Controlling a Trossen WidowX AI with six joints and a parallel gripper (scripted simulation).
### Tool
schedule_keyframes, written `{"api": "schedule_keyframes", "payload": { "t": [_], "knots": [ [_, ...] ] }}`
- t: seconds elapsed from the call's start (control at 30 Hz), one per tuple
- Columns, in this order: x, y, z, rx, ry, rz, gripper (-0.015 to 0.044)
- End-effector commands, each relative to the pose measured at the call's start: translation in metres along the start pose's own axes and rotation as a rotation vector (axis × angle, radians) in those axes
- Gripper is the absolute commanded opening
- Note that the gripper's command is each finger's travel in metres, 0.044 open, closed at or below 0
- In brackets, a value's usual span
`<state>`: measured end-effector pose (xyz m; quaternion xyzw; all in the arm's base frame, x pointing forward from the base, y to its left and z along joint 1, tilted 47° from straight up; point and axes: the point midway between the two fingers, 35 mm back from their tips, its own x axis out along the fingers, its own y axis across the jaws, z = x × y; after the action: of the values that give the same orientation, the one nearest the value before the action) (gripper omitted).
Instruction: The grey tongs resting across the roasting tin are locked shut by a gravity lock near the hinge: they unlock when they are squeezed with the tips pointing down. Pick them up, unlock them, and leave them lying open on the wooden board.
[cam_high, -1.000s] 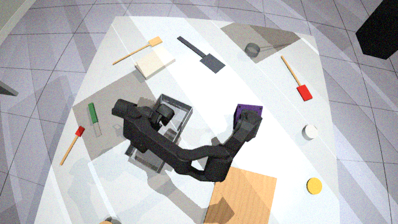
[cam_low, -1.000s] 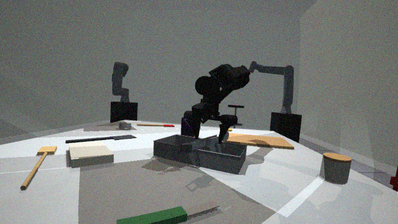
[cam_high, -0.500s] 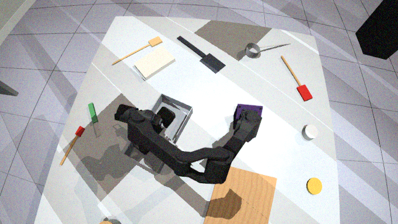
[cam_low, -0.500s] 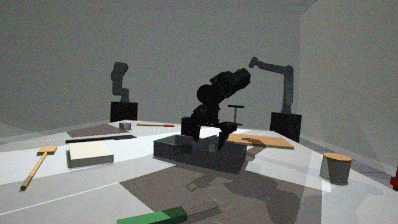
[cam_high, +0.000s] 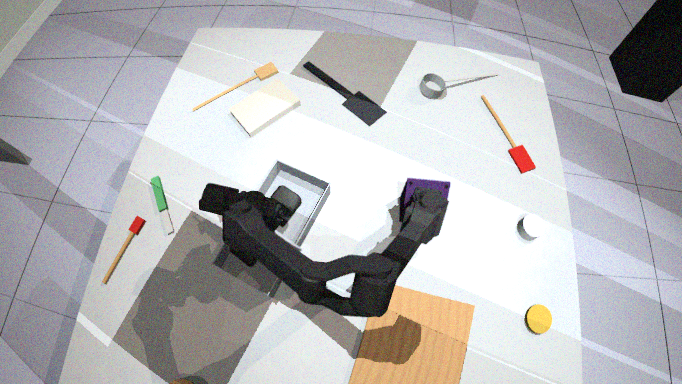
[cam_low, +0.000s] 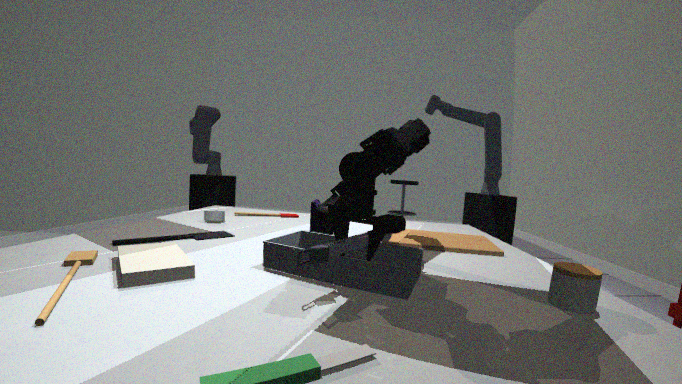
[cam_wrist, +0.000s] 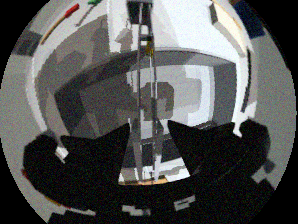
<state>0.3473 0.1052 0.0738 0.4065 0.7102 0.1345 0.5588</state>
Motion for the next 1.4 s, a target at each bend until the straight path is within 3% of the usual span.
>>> {"api": "schedule_keyframes", "payload": {
  "t": [0.0,0.07,0.63,0.87,1.17,1.37],
  "knots": [
    [-0.001,0.0,0.0,0.0,-0.001,0.0,0.0204],
    [-0.001,0.0,0.0,0.0,-0.001,0.0,0.0151],
    [-0.001,0.0,0.0,0.0,-0.001,0.0,0.0038],
    [-0.008,0.0,0.002,0.008,-0.003,0.001,-0.0146],
    [-0.127,-0.002,0.0,0.122,-0.032,0.023,-0.015],
    [-0.129,-0.002,-0.001,0.124,-0.033,0.024,-0.015]
  ]
}}
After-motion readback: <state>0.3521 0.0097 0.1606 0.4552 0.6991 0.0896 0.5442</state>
